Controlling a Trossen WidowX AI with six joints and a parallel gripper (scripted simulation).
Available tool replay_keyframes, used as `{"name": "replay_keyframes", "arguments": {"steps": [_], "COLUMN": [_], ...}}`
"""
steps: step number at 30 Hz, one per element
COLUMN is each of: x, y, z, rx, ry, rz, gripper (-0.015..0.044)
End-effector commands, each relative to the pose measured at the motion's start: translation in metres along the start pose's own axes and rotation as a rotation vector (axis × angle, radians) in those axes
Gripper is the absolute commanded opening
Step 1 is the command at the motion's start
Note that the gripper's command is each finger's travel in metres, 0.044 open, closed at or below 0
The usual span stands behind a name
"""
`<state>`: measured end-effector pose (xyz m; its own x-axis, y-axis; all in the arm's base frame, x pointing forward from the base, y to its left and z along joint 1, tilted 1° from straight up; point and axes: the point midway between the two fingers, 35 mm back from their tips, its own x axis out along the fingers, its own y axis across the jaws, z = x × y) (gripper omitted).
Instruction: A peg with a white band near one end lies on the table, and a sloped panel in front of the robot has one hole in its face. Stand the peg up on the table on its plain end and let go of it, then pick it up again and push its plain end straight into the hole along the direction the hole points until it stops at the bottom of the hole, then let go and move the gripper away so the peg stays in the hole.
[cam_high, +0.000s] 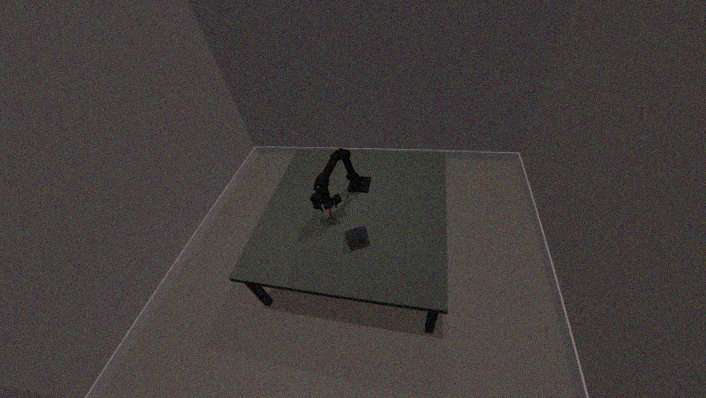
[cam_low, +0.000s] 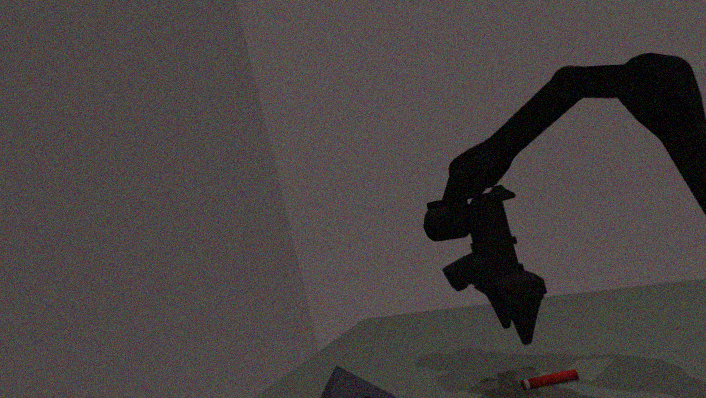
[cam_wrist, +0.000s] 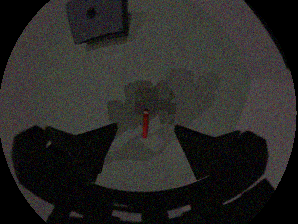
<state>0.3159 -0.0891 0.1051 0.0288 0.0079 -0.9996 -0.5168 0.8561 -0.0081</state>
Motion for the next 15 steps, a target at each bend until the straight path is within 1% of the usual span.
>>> {"name": "replay_keyframes", "arguments": {"steps": [1,15], "x": [0.004,0.027], "y": [-0.002,-0.003], "z": [-0.002,-0.001], "rx": [0.016,0.016], "ry": [0.006,0.006], "rz": [-0.003,-0.003], "gripper": [0.0440,0.0440]}}
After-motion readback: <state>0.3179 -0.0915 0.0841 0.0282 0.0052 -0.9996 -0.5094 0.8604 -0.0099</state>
